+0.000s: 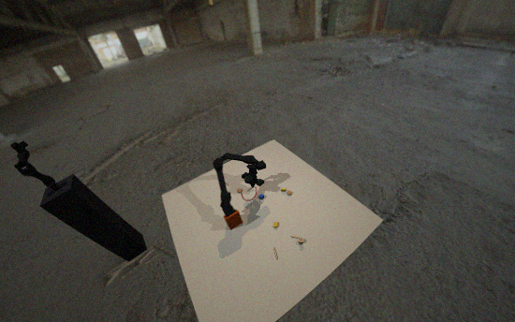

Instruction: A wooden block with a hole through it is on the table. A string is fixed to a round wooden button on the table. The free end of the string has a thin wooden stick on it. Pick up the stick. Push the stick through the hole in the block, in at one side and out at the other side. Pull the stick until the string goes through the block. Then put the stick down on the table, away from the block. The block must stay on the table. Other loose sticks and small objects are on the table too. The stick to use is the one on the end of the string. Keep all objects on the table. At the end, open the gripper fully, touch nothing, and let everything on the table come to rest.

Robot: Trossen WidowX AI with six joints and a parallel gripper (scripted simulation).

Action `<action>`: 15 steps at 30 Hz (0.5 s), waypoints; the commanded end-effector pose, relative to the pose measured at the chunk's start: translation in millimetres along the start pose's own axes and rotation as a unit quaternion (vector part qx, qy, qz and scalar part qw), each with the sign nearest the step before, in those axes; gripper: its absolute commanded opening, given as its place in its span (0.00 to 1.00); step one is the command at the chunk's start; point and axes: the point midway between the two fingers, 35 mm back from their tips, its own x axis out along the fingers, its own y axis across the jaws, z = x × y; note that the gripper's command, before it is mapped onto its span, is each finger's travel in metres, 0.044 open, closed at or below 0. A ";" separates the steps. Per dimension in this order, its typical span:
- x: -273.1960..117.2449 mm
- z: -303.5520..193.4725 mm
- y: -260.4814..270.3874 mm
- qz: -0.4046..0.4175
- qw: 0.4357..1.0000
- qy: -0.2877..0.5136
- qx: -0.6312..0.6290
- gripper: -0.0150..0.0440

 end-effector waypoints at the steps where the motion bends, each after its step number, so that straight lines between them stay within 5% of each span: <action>1: -3.0 -8.1 1.1 0.001 1.000 0.008 0.001 0.25; 15: -7.4 -24.4 6.1 0.002 1.000 0.021 -0.003 0.25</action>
